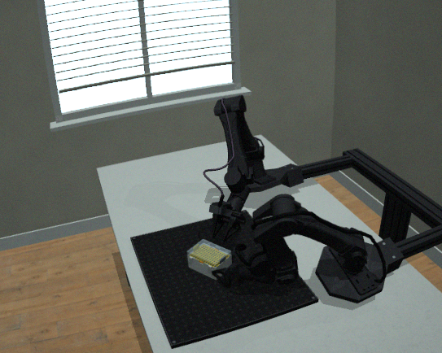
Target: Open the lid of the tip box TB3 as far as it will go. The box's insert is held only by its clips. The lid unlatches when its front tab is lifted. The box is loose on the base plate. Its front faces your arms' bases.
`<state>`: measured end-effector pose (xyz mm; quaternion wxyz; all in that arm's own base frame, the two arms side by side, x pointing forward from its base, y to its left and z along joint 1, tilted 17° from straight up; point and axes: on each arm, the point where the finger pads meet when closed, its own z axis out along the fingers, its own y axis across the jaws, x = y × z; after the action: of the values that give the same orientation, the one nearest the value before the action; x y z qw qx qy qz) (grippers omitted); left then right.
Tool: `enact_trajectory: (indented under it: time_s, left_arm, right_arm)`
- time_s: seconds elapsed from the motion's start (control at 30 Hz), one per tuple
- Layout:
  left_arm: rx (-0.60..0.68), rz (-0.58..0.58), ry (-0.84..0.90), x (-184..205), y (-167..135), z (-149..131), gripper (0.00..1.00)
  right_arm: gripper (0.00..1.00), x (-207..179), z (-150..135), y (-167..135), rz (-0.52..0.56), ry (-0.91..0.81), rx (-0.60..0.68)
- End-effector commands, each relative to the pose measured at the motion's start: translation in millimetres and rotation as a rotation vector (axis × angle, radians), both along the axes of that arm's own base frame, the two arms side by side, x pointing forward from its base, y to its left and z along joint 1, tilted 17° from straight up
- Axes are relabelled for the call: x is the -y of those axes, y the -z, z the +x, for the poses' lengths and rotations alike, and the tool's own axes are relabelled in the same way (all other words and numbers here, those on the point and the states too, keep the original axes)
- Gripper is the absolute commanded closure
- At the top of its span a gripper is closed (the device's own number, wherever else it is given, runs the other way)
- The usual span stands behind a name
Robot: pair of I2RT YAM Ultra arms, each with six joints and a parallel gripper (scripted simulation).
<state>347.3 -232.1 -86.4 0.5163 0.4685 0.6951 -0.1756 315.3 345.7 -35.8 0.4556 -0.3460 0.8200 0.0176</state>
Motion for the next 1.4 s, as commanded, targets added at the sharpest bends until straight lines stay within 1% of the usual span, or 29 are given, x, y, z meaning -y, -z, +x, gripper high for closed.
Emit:
enact_trajectory:
  time_s: [0.0, 0.23, 0.3, 0.4, 0.47, 0.53, 0.63, 0.73, 0.93, 0.97, 1.37]
  left_arm:
    - [-0.013, 0.004, 0.007, 1, 4, 0, 0.16]
    - [-0.013, 0.004, 0.007, 1, 4, 0, 0.16]
    - [-0.013, 0.004, 0.007, 1, 4, 0, 0.16]
    - [-0.013, 0.004, 0.007, 1, 4, 0, 0.16]
    - [-0.013, 0.004, 0.007, 1, 4, 0, 0.16]
    - [-0.013, 0.004, 0.007, 1, 4, 0, 0.16]
    - [-0.013, 0.004, 0.007, 1, 4, 0, 0.16]
    - [-0.013, 0.004, 0.007, 1, 4, 0, 0.16]
    - [-0.013, 0.004, 0.007, 1, 4, 0, 0.16]
    - [-0.013, 0.004, 0.007, 1, 4, 0, 0.16]
    - [-0.013, 0.004, 0.007, 1, 4, 0, 0.16]
  right_arm:
    - [0.57, -24, 6, -24, 0.177, -0.027, 0.175]
    - [0.57, -17, -9, -24, 0.298, -0.030, 0.279]
    - [0.57, -13, -13, -23, 0.316, -0.032, 0.297]
    - [0.57, 9, -20, 0, 0.250, -0.023, 0.282]
    - [0.57, 9, -20, 0, 0.250, -0.023, 0.282]
    - [0.57, 32, -17, 26, 0.178, 0.020, 0.243]
    - [0.57, 44, -12, 32, 0.177, 0.042, 0.259]
    - [0.57, 47, -17, 40, 0.157, 0.034, 0.248]
    - [0.57, 49, -21, 46, 0.146, 0.022, 0.235]
    - [0.57, 44, -15, 39, 0.167, 0.022, 0.246]
    - [0.57, 35, -1, 41, 0.182, 0.014, 0.266]
